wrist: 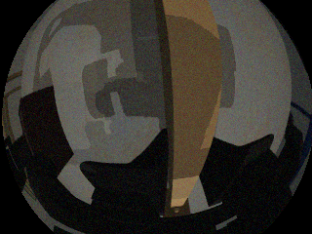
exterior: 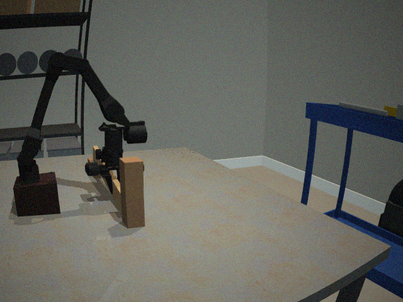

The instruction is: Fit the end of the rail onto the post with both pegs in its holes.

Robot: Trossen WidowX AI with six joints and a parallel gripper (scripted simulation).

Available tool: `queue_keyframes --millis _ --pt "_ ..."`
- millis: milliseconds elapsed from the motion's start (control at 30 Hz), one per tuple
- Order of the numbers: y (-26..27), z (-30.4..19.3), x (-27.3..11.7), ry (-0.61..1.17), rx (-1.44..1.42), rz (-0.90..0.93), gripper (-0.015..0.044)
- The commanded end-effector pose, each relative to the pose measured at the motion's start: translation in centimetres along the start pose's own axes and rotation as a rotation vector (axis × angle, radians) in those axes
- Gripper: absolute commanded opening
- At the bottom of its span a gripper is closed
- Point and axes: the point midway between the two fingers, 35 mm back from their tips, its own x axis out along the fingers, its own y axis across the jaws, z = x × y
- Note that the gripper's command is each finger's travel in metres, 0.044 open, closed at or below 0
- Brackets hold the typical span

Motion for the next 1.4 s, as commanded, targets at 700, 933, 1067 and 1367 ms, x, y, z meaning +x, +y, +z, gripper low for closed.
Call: queue_keyframes --millis 700,933,1067,1367 --pt "-0.4 0.0 -1.4 0.001 0.0 -0.004 0.0" --pt "-0.4 0.0 -1.8 0.001 0.0 -0.004 0.0" --pt "-0.4 0.0 -2.0 0.001 0.0 -0.004 0.0" --pt "-0.5 0.0 -2.5 0.001 0.0 -0.004 0.0"
